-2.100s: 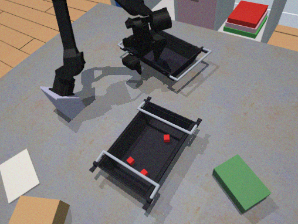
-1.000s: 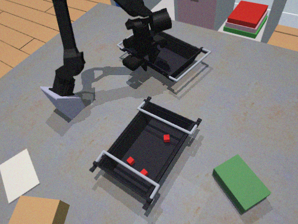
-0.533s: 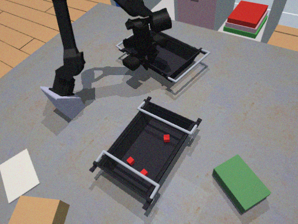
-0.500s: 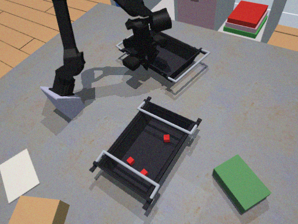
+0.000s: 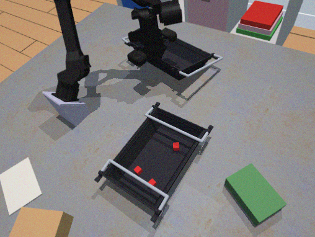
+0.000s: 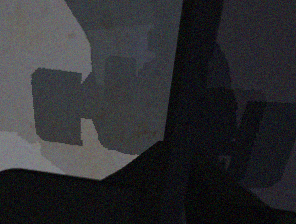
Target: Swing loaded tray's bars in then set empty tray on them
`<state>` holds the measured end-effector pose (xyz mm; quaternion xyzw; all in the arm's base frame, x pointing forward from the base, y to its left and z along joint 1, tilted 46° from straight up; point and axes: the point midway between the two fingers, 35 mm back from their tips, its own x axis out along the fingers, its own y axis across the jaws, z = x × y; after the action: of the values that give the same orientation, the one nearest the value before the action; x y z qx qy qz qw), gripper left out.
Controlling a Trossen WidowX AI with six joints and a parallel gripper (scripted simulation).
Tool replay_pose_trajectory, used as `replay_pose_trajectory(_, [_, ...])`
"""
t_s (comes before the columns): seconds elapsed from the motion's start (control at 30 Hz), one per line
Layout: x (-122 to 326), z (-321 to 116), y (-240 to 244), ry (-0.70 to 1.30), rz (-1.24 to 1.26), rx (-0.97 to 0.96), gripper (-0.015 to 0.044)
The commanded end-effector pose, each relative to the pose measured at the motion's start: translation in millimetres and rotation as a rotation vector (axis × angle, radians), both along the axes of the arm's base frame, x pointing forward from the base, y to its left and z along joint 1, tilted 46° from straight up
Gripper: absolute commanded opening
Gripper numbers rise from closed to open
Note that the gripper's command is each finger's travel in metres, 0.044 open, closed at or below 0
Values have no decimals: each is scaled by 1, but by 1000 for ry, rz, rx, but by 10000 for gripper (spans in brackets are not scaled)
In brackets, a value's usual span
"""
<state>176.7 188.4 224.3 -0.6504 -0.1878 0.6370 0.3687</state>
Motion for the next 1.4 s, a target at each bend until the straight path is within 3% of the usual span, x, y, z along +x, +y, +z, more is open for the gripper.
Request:
replay_pose_trajectory(0.0, [-3, 12, -16, 0, -9, -8, 0])
replay_pose_trajectory(0.73, [-16, 46, -58, 1, -10, -8, 0])
replay_pose_trajectory(1.37, [-16, 47, -59, 1, -10, -8, 0])
